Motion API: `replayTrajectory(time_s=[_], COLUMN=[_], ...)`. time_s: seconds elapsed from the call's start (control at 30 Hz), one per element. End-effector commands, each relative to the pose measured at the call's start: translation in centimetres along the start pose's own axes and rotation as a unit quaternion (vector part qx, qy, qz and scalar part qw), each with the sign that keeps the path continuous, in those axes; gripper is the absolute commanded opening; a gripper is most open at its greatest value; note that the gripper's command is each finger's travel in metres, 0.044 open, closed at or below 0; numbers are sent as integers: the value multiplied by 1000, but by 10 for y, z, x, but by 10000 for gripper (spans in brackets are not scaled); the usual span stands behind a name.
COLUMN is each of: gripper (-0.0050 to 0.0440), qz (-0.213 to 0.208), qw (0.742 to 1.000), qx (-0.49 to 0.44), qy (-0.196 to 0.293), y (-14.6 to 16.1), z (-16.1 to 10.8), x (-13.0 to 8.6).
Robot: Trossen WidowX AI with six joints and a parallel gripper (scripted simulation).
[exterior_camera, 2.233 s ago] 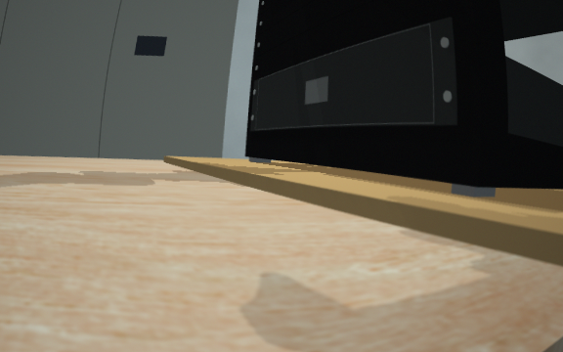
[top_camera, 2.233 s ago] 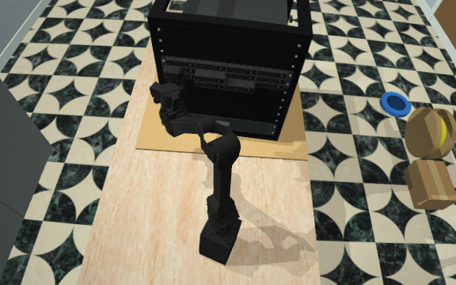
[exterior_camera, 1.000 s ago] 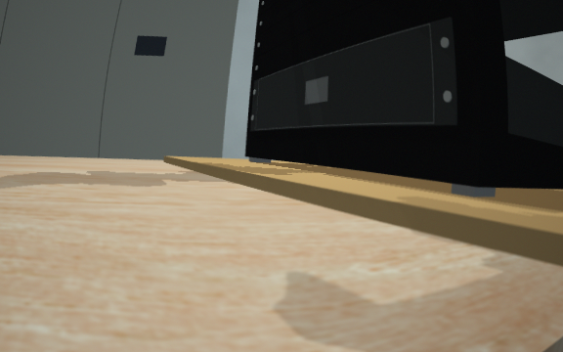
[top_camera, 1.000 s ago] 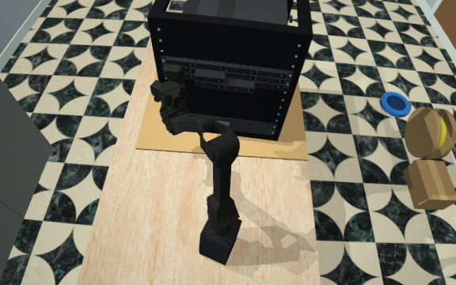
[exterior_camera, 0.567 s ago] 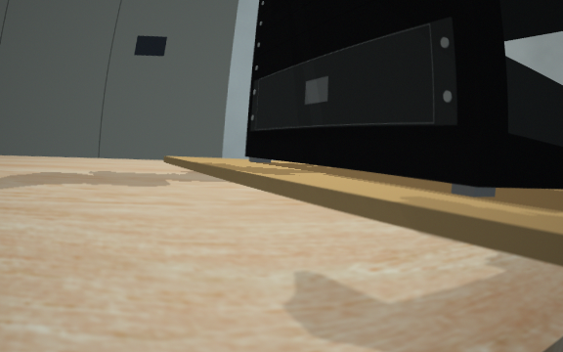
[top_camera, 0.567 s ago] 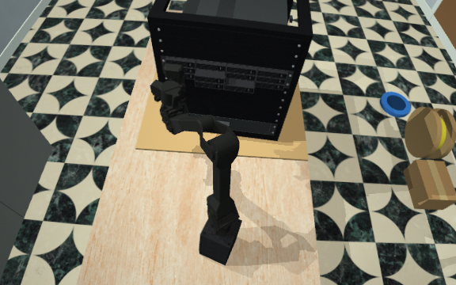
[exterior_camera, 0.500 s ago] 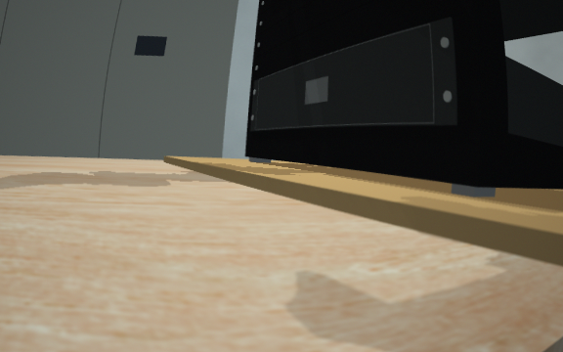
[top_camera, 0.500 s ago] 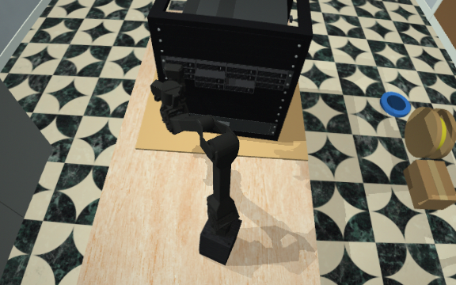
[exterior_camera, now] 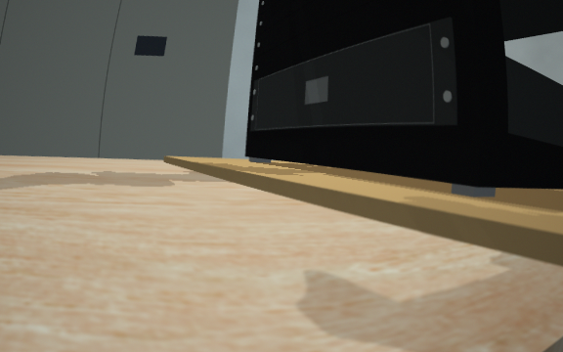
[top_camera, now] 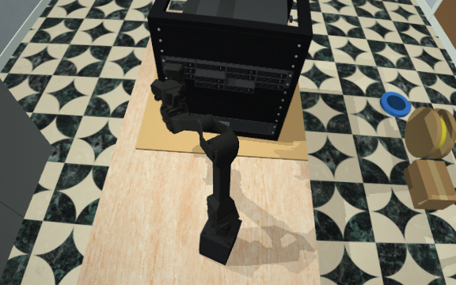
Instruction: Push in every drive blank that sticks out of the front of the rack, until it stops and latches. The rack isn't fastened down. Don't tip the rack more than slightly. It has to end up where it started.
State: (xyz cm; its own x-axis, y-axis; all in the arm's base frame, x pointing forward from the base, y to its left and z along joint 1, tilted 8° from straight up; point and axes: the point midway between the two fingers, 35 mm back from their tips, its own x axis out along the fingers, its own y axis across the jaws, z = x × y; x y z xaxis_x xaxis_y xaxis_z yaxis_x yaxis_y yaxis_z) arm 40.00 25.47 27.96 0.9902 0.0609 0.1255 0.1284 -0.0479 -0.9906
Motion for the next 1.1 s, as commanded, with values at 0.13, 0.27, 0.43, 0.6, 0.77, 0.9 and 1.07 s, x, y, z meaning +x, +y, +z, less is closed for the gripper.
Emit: replayTrajectory(time_s=[0.13, 0.27, 0.43, 0.6, 0.77, 0.9, 1.07], gripper=[-50, -50, -50, -50, -50, -50, -50], qz=[-6, -6, -6, -6, -6, -6, -6], qw=[1000, 1000, 1000, 1000, 1000, 1000, 1000], qx=[7, 7, 7, 7, 7, 7, 7], qy=[-1, -1, -1, -1, -1, -1, -1], y=[-7, -7, -7, -7, -7, -7, -7], z=[1, 1, 1, 1, 1, 1, 1], x=[4, 4, 6, 7, 7, 7, 6])
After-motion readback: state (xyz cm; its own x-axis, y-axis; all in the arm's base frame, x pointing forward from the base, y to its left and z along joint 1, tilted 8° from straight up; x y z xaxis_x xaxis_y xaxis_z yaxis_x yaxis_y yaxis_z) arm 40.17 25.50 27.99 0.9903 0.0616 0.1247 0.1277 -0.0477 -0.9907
